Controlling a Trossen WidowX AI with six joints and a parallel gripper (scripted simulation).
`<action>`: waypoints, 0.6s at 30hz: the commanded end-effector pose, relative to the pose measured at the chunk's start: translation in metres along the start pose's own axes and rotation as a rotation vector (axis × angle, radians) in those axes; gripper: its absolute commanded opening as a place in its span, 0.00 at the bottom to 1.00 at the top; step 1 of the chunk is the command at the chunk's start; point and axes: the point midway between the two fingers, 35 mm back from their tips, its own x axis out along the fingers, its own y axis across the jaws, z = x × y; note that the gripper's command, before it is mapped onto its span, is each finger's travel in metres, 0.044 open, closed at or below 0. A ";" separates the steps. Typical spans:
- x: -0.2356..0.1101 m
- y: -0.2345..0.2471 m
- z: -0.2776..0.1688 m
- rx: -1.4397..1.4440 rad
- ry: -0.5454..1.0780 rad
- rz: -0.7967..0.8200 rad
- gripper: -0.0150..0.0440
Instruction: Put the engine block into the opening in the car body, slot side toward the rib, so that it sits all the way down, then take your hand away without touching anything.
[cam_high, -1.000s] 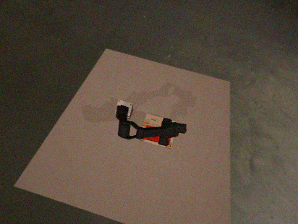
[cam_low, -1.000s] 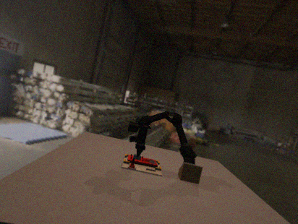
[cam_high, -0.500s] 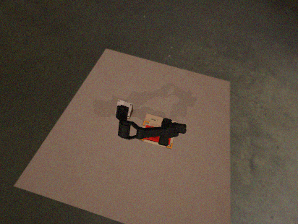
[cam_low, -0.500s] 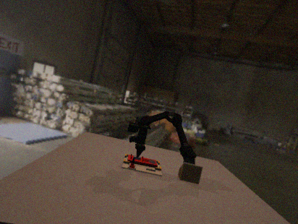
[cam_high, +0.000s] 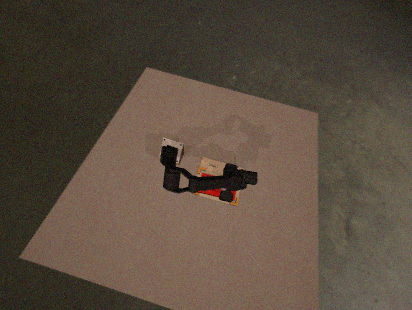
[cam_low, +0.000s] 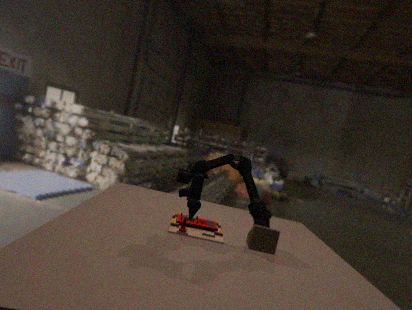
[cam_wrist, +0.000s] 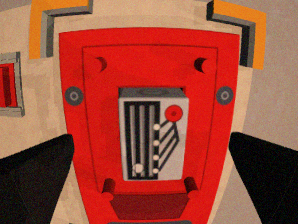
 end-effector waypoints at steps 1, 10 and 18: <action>0.000 0.000 0.000 0.000 0.000 0.000 1.00; -0.014 0.000 0.000 -0.005 0.000 -0.003 1.00; -0.014 0.000 0.000 -0.005 0.000 -0.003 0.69</action>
